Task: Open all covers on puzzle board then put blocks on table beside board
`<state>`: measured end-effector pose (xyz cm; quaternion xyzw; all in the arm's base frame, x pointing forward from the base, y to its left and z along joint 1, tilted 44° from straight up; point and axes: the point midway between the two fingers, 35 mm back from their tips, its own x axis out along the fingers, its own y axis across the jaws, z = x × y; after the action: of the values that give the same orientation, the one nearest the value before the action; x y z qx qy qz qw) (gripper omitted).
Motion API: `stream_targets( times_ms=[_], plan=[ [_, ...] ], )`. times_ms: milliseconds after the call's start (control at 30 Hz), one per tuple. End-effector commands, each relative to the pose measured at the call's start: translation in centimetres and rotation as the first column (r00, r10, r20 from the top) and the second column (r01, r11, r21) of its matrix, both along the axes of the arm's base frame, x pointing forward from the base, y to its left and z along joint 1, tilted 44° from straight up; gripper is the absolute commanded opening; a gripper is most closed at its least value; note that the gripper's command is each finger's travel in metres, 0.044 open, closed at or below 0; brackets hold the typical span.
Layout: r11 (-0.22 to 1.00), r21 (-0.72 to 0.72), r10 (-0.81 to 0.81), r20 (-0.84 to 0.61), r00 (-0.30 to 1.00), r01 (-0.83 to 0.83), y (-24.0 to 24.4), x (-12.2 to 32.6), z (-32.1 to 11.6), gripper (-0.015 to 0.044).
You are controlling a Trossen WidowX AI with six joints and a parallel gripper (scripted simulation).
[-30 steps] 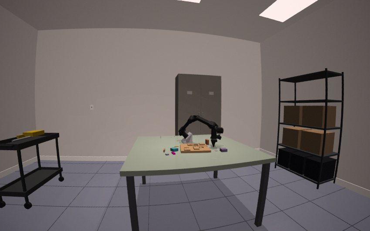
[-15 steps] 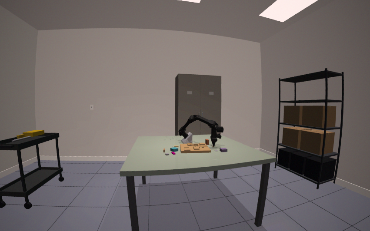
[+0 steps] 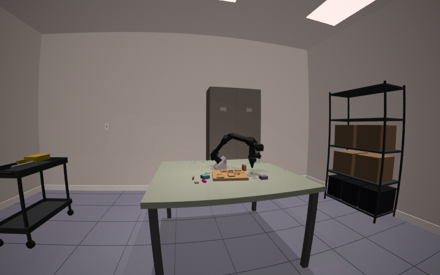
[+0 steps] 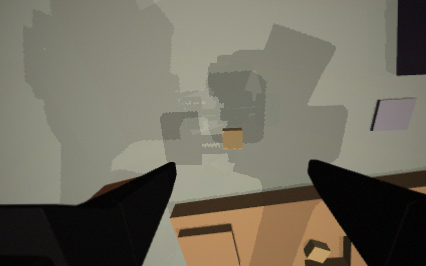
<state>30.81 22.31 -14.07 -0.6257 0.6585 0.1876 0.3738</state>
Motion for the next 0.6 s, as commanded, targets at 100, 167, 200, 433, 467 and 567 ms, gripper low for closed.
stream_targets(
  times_ms=[100, 167, 200, 433, 467, 567],
  plan=[
    [1.000, 0.003, -0.003, 0.002, 1.000, 0.003, 1.1, -0.3, 1.3, 0.0440],
    [1.000, 0.004, -0.008, 0.007, 1.000, 0.008, 0.9, -0.2, 1.6, 0.0387],
    [1.000, 0.005, -0.014, 0.012, 1.000, 0.014, 0.6, 0.0, 1.9, 0.0361],
    [0.998, 0.013, -0.068, 0.062, 0.996, 0.067, -1.9, 0.8, 5.1, 0.0177],
    [0.997, 0.014, -0.074, 0.068, 0.995, 0.073, -2.3, 0.8, 5.5, 0.0151],
    [0.996, 0.017, -0.094, 0.085, 0.992, 0.093, -3.5, 0.9, 6.8, 0.0072]
  ],
)
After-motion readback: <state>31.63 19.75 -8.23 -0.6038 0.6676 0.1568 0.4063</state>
